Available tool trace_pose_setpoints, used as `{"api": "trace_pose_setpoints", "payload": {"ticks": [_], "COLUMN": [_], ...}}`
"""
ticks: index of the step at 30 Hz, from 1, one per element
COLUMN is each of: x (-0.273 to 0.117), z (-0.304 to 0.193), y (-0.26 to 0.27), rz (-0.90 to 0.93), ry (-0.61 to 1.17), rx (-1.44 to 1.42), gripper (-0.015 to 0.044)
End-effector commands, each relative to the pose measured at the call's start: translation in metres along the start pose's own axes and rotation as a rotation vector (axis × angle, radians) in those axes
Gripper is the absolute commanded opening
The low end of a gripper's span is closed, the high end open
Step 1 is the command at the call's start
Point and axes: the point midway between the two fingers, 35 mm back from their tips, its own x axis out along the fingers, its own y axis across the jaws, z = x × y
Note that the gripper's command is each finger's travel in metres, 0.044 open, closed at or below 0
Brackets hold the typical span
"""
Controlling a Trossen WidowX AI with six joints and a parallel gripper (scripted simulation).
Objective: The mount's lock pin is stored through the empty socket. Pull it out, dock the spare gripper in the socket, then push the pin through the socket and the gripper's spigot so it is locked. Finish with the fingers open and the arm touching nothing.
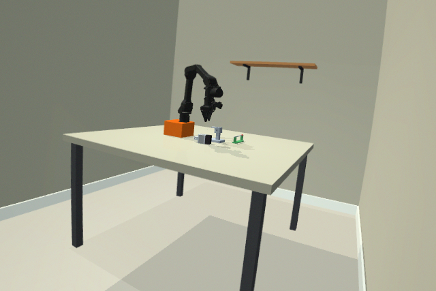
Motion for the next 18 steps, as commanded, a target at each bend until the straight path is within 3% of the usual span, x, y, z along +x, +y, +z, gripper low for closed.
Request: {"api": "trace_pose_setpoints", "payload": {"ticks": [1,7,18], "x": [0.002,0.009,0.072], "z": [-0.007,-0.007,-0.008], "y": [-0.001,-0.001,-0.003], "rz": [-0.004,-0.004,-0.004], "ry": [0.008,0.008,0.008], "rx": [0.047,0.047,0.047], "gripper": [0.044,0.044,0.044]}}
